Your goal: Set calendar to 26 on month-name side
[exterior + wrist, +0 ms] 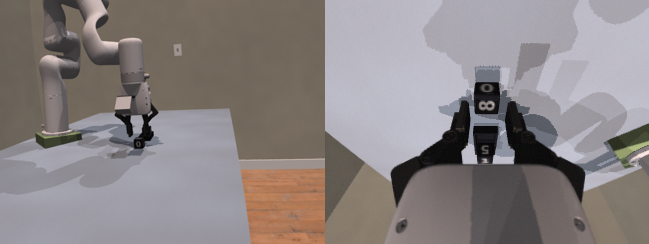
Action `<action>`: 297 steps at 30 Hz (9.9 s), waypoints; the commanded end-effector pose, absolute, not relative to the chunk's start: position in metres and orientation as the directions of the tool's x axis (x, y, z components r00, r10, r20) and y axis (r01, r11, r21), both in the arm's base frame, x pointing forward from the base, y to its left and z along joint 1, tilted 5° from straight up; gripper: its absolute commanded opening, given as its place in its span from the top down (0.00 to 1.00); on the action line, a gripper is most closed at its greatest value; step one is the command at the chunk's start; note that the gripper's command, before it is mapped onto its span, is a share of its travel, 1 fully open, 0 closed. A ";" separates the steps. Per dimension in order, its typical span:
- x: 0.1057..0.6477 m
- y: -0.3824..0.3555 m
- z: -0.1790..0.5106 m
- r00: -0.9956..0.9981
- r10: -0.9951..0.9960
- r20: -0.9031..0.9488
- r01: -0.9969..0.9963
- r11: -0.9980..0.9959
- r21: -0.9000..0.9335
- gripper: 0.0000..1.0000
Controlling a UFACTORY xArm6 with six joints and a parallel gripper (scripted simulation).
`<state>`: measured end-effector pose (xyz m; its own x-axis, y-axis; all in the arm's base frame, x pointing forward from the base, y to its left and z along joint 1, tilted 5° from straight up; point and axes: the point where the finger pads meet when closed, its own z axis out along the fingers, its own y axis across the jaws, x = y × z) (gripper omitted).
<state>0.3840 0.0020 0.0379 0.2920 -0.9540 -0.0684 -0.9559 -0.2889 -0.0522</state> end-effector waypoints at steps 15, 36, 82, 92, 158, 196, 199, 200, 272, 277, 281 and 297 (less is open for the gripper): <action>0.385 0.002 0.037 0.292 -0.954 -0.067 -0.956 -0.289 -0.056 0.53; 0.385 0.002 0.037 0.292 -0.954 -0.067 -0.956 -0.289 -0.056 0.53; 0.387 0.002 0.037 0.292 -0.954 -0.067 -0.956 -0.289 -0.056 0.53; 0.387 0.002 0.037 0.292 -0.954 -0.067 -0.956 -0.289 -0.056 0.53; 0.388 0.004 0.011 0.292 -0.954 -0.067 -0.956 -0.289 -0.056 0.53; 0.388 0.004 0.014 0.292 -0.954 -0.067 -0.956 -0.289 -0.056 0.73; 0.388 0.004 0.017 0.292 -0.954 -0.067 -0.956 -0.289 -0.056 0.73; 0.387 0.003 0.021 0.292 -0.954 -0.067 -0.956 -0.289 -0.056 0.73; 0.360 0.085 0.087 0.289 -0.955 -0.067 -0.957 -0.286 -0.055 0.73; 0.360 0.086 0.073 0.289 -0.955 -0.067 -0.957 -0.286 -0.055 0.73; 0.361 0.087 0.065 0.289 -0.955 -0.067 -0.957 -0.286 -0.055 0.73; 0.361 0.087 0.061 0.289 -0.955 -0.067 -0.957 -0.286 -0.055 0.73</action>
<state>0.3595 0.0867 0.0606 0.2892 -0.9549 -0.0678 -0.9568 -0.2861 -0.0520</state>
